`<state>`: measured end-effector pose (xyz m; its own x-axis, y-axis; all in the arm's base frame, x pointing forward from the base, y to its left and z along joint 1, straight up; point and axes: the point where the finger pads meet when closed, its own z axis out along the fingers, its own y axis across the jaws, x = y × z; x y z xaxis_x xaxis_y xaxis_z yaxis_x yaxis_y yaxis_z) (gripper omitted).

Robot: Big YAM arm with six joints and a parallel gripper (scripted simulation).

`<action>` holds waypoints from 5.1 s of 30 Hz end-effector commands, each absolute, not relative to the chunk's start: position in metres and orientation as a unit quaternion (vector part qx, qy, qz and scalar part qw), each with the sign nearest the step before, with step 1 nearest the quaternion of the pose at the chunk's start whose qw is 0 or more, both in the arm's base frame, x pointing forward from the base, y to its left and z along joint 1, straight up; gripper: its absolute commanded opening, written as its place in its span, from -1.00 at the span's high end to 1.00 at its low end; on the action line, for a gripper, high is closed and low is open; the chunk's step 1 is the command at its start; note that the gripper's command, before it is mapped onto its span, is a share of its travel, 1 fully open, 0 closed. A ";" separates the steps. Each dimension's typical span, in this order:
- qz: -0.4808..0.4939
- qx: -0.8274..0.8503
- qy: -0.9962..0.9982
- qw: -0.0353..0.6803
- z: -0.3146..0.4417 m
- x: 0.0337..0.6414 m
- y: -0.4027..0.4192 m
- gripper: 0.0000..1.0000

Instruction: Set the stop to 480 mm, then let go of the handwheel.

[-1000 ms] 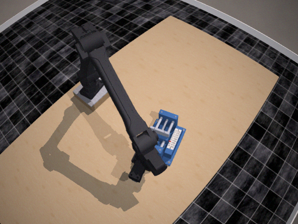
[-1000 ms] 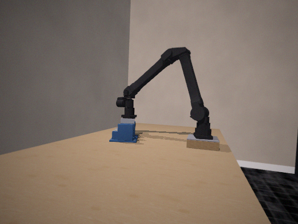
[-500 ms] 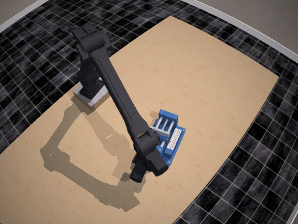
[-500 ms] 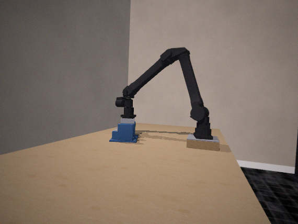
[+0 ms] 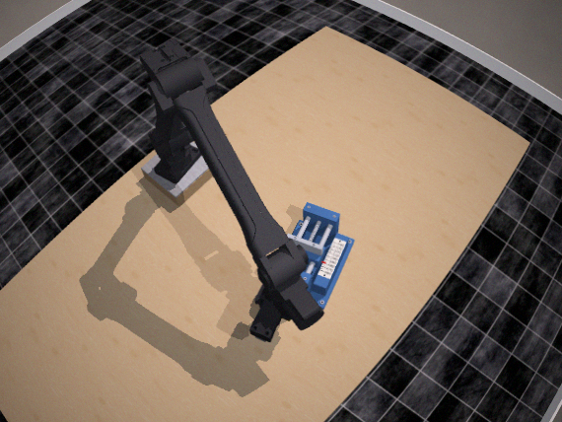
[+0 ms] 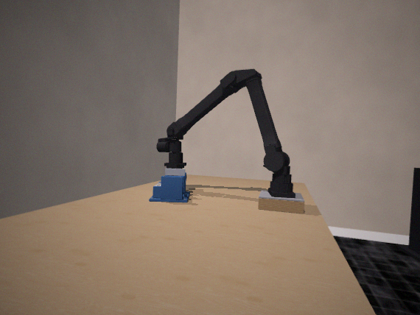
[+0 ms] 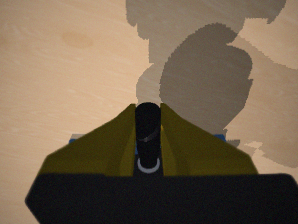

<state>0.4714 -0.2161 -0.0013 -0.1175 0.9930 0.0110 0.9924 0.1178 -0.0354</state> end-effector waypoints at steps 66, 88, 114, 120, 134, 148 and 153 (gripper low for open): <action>-0.015 -0.661 -0.749 -0.041 0.094 0.526 -0.215 0.87; -0.005 -0.662 -0.749 -0.015 0.086 0.475 -0.221 0.87; -0.003 -0.662 -0.750 -0.018 0.080 0.456 -0.222 0.87; -0.005 -0.661 -0.750 -0.024 0.078 0.462 -0.219 0.87; -0.006 -0.662 -0.749 -0.025 0.074 0.470 -0.219 0.87; -0.004 -0.662 -0.749 -0.020 0.074 0.467 -0.219 -0.06; -0.004 -0.662 -0.749 -0.020 0.074 0.467 -0.219 -0.06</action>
